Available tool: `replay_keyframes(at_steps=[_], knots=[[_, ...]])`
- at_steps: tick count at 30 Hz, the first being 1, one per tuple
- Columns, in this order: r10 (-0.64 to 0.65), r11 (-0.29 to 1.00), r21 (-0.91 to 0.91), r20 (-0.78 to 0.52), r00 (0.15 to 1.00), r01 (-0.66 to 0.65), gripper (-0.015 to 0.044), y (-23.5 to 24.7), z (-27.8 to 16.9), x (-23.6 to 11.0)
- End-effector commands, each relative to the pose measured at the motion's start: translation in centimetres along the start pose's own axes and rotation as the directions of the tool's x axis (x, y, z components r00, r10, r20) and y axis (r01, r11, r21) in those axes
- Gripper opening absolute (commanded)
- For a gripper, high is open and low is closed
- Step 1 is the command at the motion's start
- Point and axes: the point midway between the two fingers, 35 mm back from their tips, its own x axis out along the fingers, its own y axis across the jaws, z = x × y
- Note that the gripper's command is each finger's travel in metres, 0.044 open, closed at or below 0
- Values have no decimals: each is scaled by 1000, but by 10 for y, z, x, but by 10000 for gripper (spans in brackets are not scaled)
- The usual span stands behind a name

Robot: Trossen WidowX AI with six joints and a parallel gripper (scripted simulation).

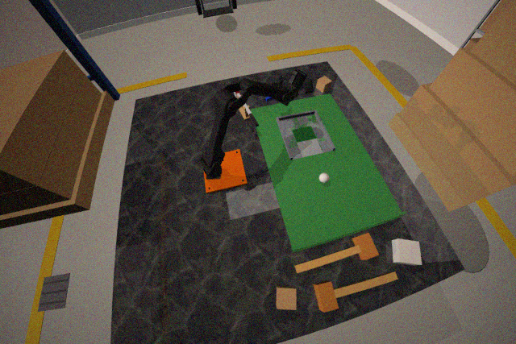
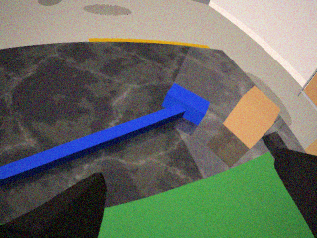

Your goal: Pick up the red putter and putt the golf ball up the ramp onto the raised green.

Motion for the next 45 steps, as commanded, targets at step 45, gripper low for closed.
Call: replay_keyframes(at_steps=[45], knots=[[493, 791, 0, -592, 638, -612, 440, 192, -71, -148]])
